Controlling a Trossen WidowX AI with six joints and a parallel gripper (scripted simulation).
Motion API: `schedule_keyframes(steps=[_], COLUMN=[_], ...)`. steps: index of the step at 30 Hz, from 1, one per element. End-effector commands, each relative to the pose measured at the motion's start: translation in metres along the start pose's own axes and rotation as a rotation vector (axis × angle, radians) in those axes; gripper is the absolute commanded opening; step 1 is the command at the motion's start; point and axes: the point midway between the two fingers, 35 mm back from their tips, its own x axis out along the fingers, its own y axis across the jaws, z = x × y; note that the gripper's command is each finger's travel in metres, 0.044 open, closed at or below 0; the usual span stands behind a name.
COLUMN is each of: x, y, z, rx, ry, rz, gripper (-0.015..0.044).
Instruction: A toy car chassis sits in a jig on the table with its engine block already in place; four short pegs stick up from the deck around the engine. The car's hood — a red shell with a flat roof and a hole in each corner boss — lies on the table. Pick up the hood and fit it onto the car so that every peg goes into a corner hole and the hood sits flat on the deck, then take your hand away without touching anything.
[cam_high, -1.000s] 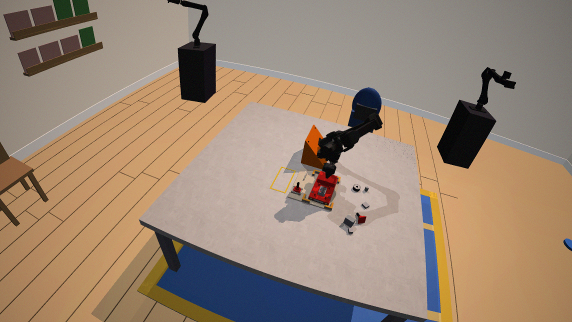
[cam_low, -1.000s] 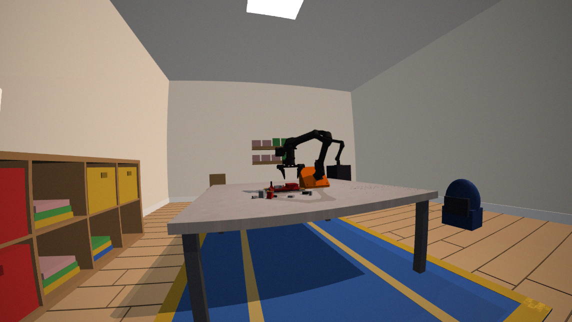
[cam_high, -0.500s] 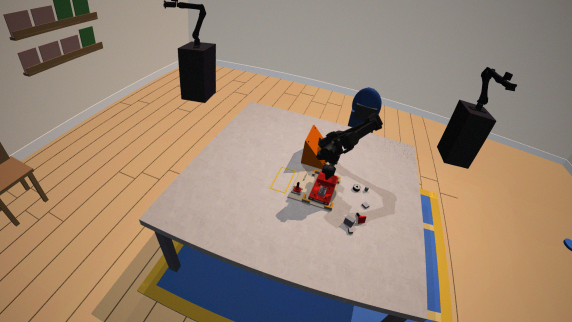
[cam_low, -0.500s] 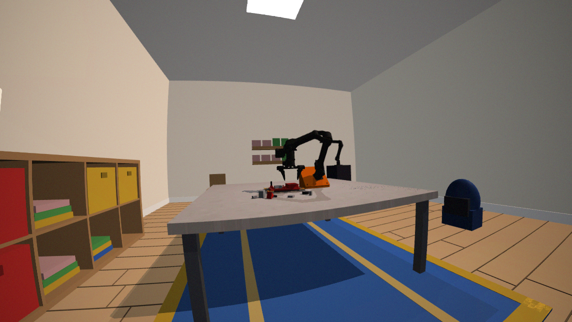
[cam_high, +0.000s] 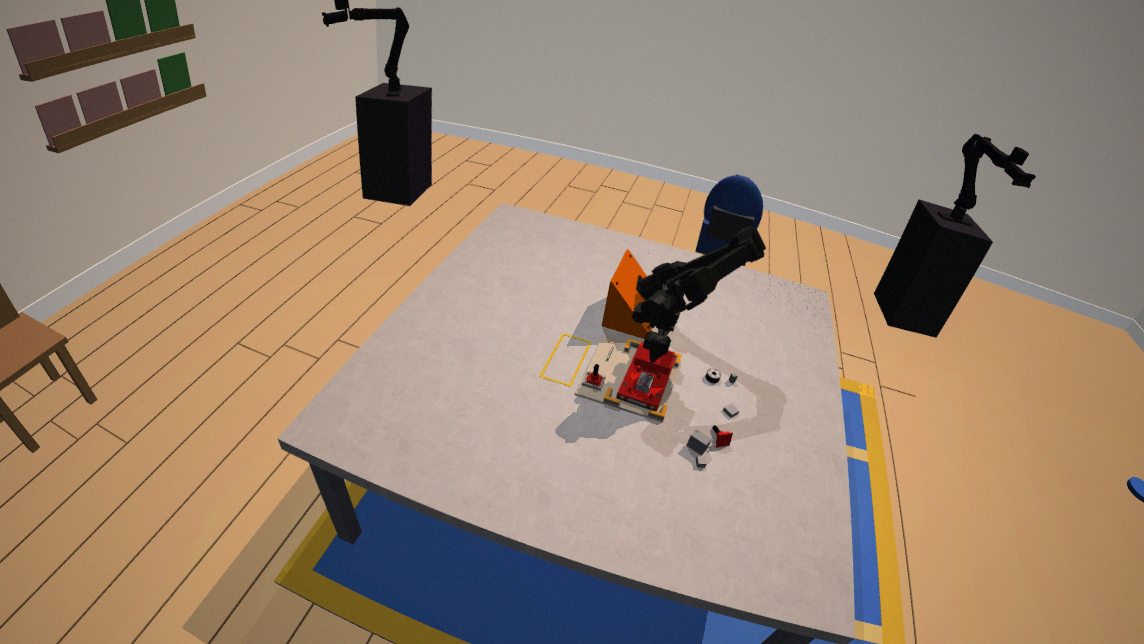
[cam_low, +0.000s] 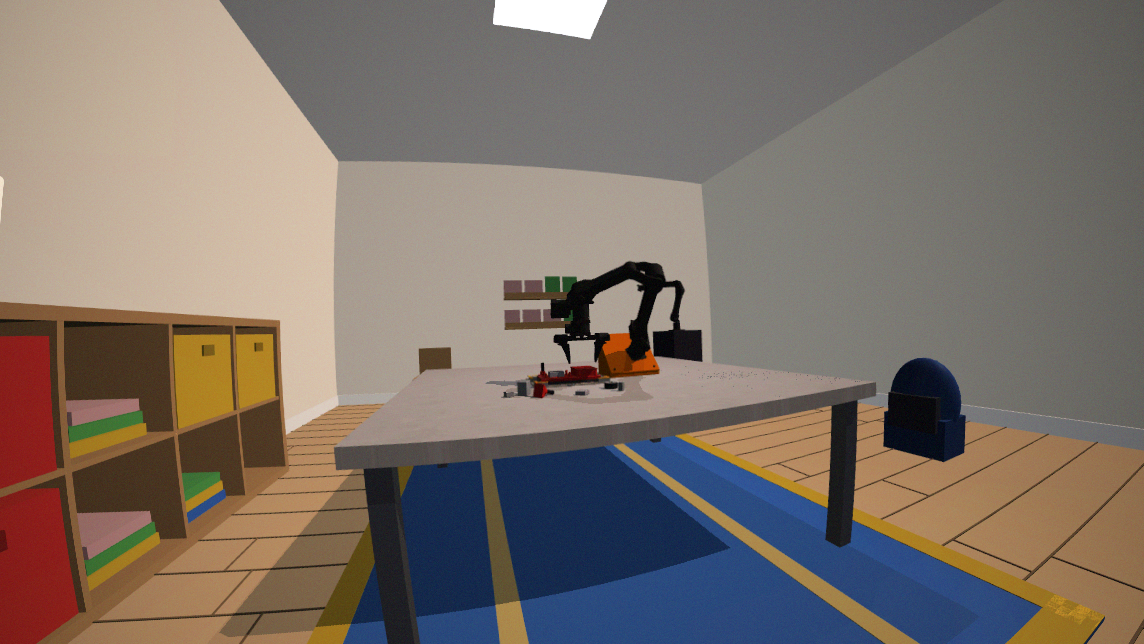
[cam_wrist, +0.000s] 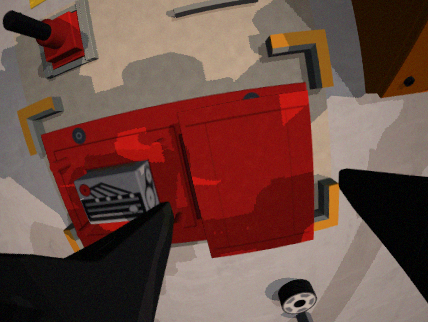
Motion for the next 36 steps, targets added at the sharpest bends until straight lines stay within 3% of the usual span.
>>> schedule_keyframes(steps=[1,36], x=[0.003,0.020], y=[-0.001,-0.002], z=[-0.001,-0.001], rx=[0.002,0.002], ry=[0.004,0.006], rz=[0.000,-0.001], gripper=[0.0440,0.0440])
